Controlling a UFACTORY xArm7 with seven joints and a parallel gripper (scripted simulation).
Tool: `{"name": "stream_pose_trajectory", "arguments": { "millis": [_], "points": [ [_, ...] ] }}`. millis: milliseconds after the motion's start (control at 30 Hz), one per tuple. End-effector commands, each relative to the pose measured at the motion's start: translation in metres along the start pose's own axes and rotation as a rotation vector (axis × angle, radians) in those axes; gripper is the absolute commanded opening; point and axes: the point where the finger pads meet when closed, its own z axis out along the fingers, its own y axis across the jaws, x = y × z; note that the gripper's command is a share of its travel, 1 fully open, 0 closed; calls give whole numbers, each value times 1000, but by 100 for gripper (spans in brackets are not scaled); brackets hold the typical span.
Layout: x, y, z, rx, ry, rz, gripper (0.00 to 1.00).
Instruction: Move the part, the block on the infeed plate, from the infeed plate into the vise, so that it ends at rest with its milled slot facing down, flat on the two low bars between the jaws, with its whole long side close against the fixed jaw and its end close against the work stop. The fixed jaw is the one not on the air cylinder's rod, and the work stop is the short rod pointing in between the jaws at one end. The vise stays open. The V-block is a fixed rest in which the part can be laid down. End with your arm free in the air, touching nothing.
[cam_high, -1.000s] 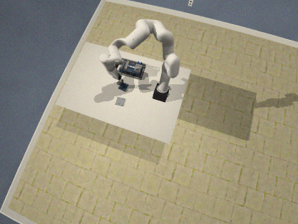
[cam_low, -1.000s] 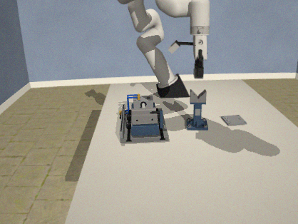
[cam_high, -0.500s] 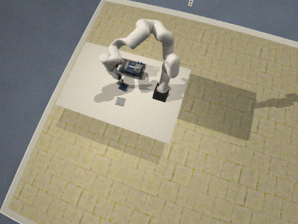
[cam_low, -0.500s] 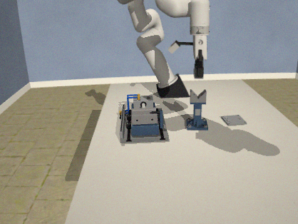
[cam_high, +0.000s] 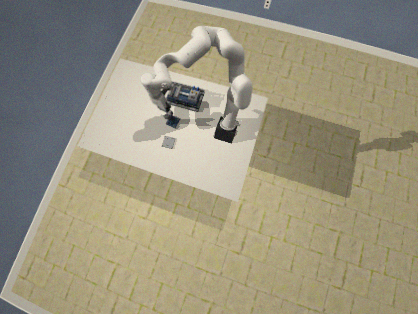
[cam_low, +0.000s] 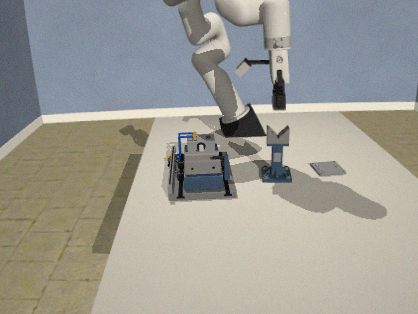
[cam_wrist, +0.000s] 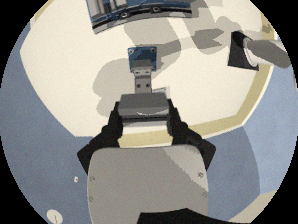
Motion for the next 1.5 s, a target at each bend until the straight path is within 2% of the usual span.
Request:
{"name": "stream_pose_trajectory", "arguments": {
  "millis": [0, 333, 400, 900, 967, 1467],
  "points": [
    [-1, -1, -2, 3, -31, -1, 0],
    [0, -1, -2, 3, -127, -1, 0],
    [0, -1, -2, 3, -127, -1, 0],
    [3, -1, -1, 3, -327, -2, 0],
    [3, -1, -1, 3, -327, -2, 0],
    [4, -1, -1, 3, -498, -2, 0]
  ]
}}
